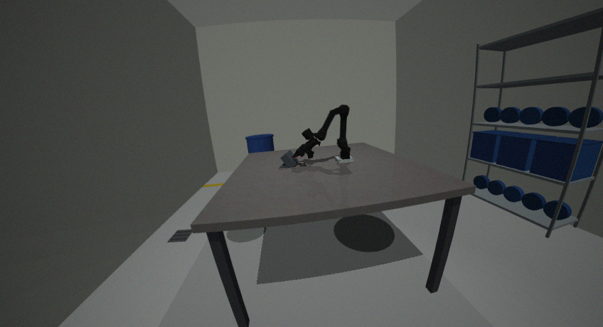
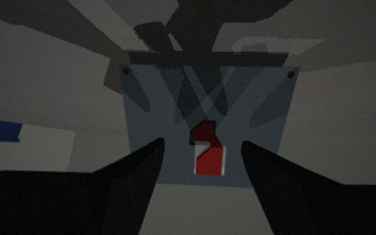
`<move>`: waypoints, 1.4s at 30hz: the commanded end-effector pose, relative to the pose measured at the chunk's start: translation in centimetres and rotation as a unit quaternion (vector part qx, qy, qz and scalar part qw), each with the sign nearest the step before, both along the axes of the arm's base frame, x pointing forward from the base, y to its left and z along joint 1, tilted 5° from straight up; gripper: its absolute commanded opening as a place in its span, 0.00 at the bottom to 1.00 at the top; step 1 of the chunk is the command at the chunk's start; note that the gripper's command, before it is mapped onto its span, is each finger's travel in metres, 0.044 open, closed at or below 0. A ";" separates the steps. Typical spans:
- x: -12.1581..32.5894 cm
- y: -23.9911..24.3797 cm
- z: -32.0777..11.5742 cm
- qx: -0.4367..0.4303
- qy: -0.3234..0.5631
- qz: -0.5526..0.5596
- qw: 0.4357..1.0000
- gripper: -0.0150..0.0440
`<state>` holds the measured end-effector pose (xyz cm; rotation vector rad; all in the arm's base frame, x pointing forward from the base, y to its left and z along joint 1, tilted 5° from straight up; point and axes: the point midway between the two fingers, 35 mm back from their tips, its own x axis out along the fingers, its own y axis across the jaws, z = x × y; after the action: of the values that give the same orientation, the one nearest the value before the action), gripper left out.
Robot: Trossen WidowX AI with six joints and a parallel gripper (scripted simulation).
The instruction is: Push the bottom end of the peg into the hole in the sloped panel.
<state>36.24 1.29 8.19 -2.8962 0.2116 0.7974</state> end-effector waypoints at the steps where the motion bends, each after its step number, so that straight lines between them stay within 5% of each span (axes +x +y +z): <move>1: -0.1 0.0 0.1 0.000 0.000 0.000 1.000 0.92; 3: -0.2 0.0 0.1 0.000 0.000 0.001 1.000 1.00; 42: -2.7 0.6 2.4 0.001 -0.001 0.003 1.000 1.00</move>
<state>33.90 1.89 10.40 -2.8990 0.1962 0.7965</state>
